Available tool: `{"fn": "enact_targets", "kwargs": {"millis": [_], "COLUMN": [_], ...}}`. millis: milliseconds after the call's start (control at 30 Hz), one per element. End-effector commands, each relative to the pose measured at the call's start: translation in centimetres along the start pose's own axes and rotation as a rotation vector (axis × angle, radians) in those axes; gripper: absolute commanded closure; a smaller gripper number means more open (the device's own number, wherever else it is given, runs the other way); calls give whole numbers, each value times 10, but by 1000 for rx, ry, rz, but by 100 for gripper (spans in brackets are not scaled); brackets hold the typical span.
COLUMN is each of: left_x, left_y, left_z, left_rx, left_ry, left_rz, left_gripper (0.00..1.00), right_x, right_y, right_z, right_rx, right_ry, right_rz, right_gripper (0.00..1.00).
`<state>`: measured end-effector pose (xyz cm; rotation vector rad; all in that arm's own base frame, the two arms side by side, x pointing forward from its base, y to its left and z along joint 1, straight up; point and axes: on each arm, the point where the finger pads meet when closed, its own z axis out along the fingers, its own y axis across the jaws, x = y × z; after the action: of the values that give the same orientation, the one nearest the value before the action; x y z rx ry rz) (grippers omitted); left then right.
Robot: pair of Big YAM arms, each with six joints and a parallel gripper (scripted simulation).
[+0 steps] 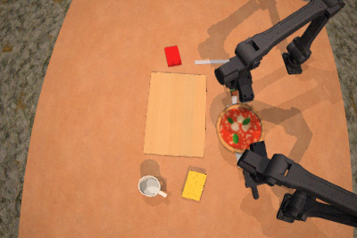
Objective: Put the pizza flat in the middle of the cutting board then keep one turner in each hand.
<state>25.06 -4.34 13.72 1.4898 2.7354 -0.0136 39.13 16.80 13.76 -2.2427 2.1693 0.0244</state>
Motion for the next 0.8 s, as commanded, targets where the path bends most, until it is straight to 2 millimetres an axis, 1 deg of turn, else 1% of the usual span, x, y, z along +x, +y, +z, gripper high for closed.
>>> {"fn": "enact_targets", "kwargs": {"millis": [0,67,100,167,200,333,400,433,500,533,567,633,667,733,767], "left_x": [-18,-22,-22,-22,-27,-34,-37,-37,-39,-39,-44,-49,-48,-48,-52], "left_y": [26,33,33,33,39,54,59,59,63,64,70,78,78,78,79], "left_z": [-22,-22,-23,-23,-23,-21,-20,-18,-21,-19,-20,-21,-21,-21,-24], "left_rx": [-49,-51,-54,-54,-55,-54,-51,-49,-52,-39,-50,-57,-56,-56,-57], "left_ry": [-52,-49,-50,-50,-49,-46,-43,-42,-44,-27,-39,-41,-42,-42,-53], "left_rz": [3,5,0,0,7,1,3,1,0,3,3,2,-1,-1,9], "left_gripper": [94,94,94,94,94,94,94,94,94,94,94,94,94,94,94], "right_x": [-1,1,-4,-4,3,14,18,22,24,23,22,29,29,29,34], "right_y": [-30,-35,-36,-36,-44,-62,-66,-63,-67,-69,-72,-81,-80,-80,-84], "right_z": [-32,-35,-39,-39,-33,-33,-35,-36,-36,-33,-33,-34,-40,-40,-43], "right_rx": [67,75,94,94,76,85,94,76,75,69,70,82,91,91,93], "right_ry": [-37,-40,-48,-48,-41,-41,-43,-38,-36,-34,-34,-35,-37,-37,-35], "right_rz": [-13,-20,-11,-11,-21,-23,-20,-5,-14,-21,-26,-19,-5,-5,-18], "right_gripper": [94,94,94,94,94,94,94,94,94,94,94,94,94,94,94]}}
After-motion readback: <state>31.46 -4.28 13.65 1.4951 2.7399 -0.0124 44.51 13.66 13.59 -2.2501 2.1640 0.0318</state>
